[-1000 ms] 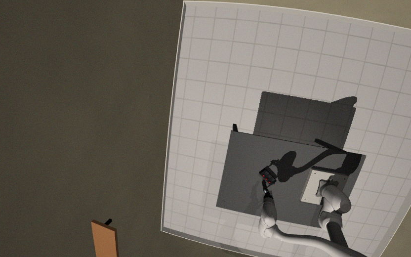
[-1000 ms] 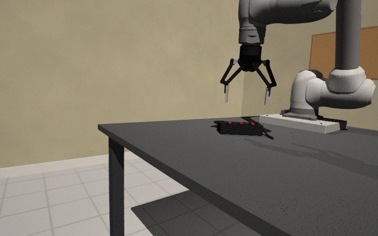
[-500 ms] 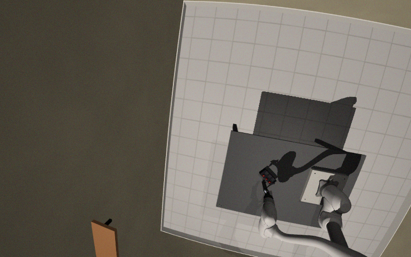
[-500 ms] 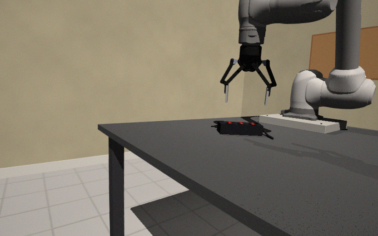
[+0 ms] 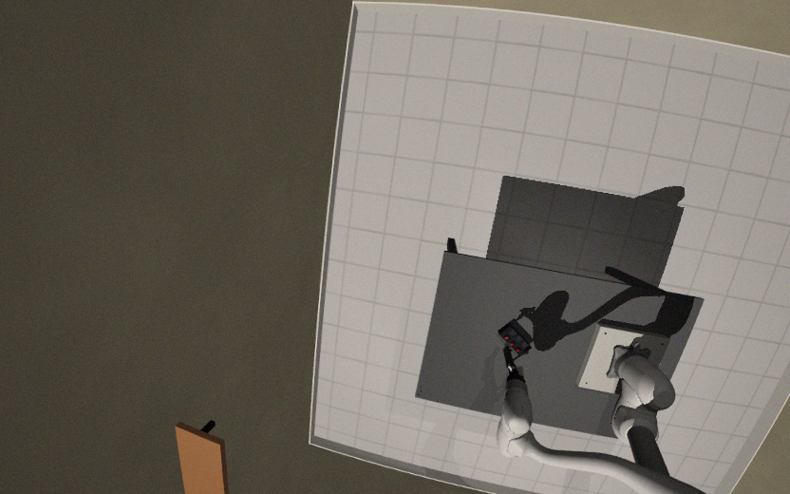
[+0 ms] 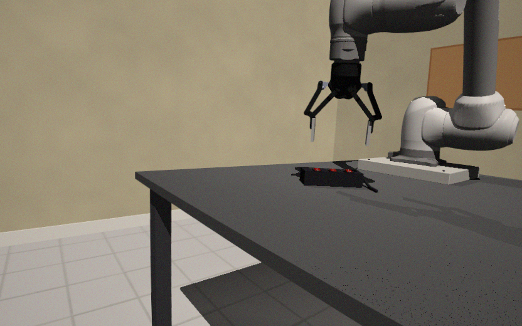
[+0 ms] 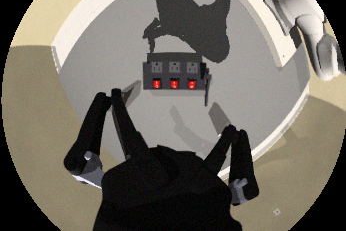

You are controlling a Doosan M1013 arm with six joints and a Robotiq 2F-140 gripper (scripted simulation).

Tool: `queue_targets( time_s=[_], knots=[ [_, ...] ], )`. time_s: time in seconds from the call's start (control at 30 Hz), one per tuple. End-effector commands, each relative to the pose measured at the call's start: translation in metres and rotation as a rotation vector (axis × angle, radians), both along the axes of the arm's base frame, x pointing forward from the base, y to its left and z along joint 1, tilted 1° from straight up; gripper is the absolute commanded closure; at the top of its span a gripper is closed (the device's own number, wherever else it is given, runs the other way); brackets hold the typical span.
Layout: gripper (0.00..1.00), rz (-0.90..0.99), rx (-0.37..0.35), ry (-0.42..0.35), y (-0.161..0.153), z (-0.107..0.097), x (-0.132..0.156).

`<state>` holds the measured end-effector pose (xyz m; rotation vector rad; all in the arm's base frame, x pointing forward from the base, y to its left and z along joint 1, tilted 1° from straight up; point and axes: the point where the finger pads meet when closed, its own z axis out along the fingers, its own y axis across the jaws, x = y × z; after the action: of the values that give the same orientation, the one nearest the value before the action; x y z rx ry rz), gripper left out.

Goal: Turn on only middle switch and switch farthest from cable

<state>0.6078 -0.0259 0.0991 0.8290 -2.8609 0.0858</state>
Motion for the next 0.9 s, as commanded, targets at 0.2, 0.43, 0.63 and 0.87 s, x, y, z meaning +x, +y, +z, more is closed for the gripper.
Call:
queue_targets(
  time_s=[0.2, 0.43, 0.63, 0.87],
  knots=[
    [0.00, 0.000, 0.000, 0.000, 0.000, 0.000, 0.000],
    [0.00, -0.107, 0.007, -0.033, -0.001, 0.008, -0.002],
    [0.00, -0.450, 0.039, -0.129, -0.004, 0.032, -0.010],
    [0.00, -0.661, 0.066, -0.179, -0.006, 0.047, -0.014]
  ],
)
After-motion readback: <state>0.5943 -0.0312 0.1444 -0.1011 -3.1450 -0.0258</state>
